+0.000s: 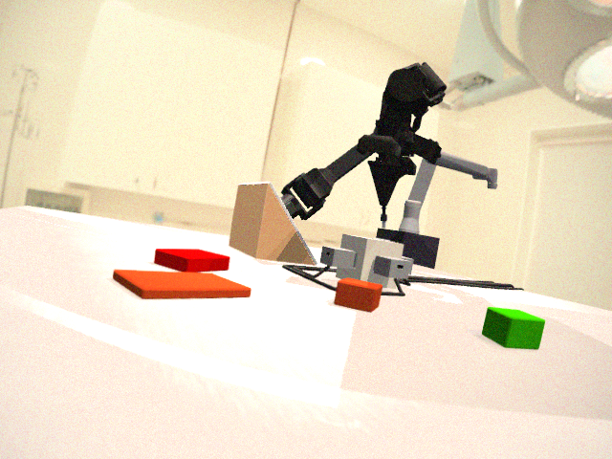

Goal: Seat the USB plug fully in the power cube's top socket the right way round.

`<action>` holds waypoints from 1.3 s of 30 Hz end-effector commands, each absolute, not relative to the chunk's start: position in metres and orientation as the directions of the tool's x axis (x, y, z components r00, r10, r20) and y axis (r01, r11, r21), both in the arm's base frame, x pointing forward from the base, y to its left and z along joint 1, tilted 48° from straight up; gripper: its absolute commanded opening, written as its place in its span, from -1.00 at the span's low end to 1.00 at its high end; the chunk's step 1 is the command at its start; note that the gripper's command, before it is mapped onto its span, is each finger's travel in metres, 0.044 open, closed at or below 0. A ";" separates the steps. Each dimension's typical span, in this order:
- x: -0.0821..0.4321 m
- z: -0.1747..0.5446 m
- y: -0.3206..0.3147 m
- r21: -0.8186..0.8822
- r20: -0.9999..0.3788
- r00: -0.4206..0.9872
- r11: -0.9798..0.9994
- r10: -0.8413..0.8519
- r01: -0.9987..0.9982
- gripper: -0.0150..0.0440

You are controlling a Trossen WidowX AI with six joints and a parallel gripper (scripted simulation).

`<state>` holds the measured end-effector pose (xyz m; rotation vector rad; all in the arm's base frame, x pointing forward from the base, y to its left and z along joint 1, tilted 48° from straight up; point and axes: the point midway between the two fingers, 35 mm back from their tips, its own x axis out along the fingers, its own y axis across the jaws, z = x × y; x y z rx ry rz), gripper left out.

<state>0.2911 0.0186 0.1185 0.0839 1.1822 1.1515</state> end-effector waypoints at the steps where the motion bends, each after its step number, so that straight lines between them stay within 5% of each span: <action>1: 0.291 0.118 0.018 0.635 -0.676 -0.078 0.524 0.733 -0.568 -0.49; 20: 0.291 0.118 0.018 0.737 -0.676 -0.078 0.667 0.733 -0.108 -0.49; 39: 0.291 0.118 0.018 0.660 -0.676 -0.078 0.649 0.733 0.378 -0.49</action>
